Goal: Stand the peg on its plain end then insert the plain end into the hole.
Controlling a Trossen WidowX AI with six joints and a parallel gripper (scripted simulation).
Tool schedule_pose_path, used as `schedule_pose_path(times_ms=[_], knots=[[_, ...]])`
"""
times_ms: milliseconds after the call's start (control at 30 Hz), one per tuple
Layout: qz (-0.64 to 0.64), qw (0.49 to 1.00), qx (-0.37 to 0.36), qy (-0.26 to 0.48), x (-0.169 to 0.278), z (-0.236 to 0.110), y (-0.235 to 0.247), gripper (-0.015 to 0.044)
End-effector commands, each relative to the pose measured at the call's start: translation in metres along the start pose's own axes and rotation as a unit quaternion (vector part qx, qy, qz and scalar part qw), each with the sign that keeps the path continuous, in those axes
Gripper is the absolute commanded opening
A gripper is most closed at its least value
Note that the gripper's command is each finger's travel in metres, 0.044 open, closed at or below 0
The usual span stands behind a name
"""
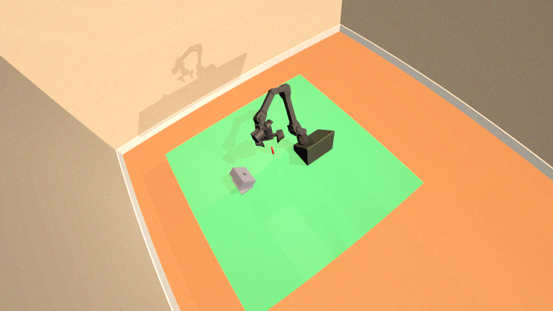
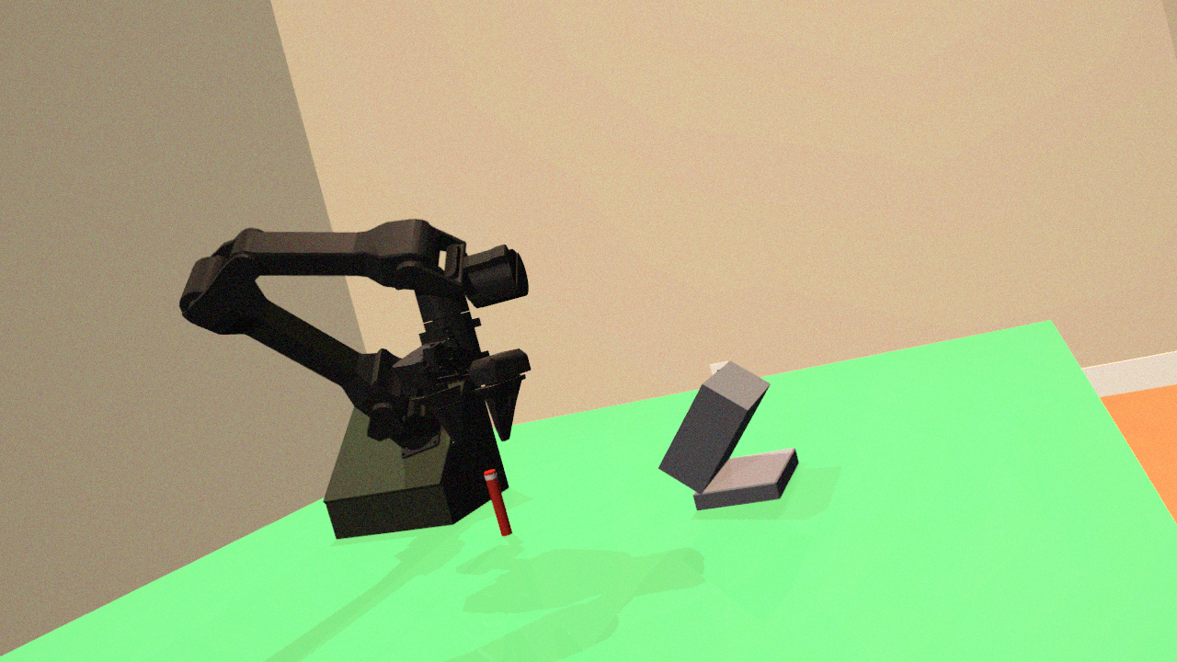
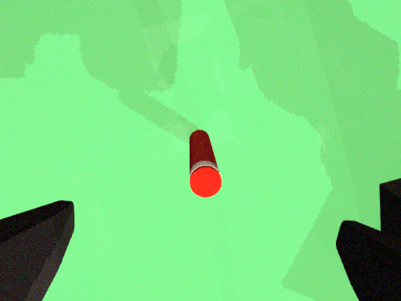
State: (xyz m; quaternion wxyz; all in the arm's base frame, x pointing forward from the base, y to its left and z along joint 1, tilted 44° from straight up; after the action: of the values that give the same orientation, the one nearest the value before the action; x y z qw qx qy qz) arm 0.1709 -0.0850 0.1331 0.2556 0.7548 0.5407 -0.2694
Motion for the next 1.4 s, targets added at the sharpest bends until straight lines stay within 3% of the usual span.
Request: schedule_pose_path(times_ms=[0, 667, 1367], knots=[[-0.045, 0.999, 0.000, -0.002, -0.0002, 0.0010, -0.0002, 0.0440], [-0.282, 0.959, 0.000, -0.002, -0.0002, 0.0039, -0.0002, 0.0440], [-0.513, 0.858, 0.000, -0.002, -0.0002, 0.0071, -0.0001, 0.0440]])
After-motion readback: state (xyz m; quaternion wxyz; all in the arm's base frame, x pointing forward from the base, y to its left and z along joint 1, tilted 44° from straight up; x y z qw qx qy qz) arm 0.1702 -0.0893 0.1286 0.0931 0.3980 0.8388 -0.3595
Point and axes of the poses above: the point midway between the two fingers, 35 mm back from their tips, its own z axis out along the fingers, its own y axis across the jaws, x = y × z, the point moved 3 cm from there along -z, back along the fingers, and after that the axes turned 12 degrees about -z, right-handed, at the moved point
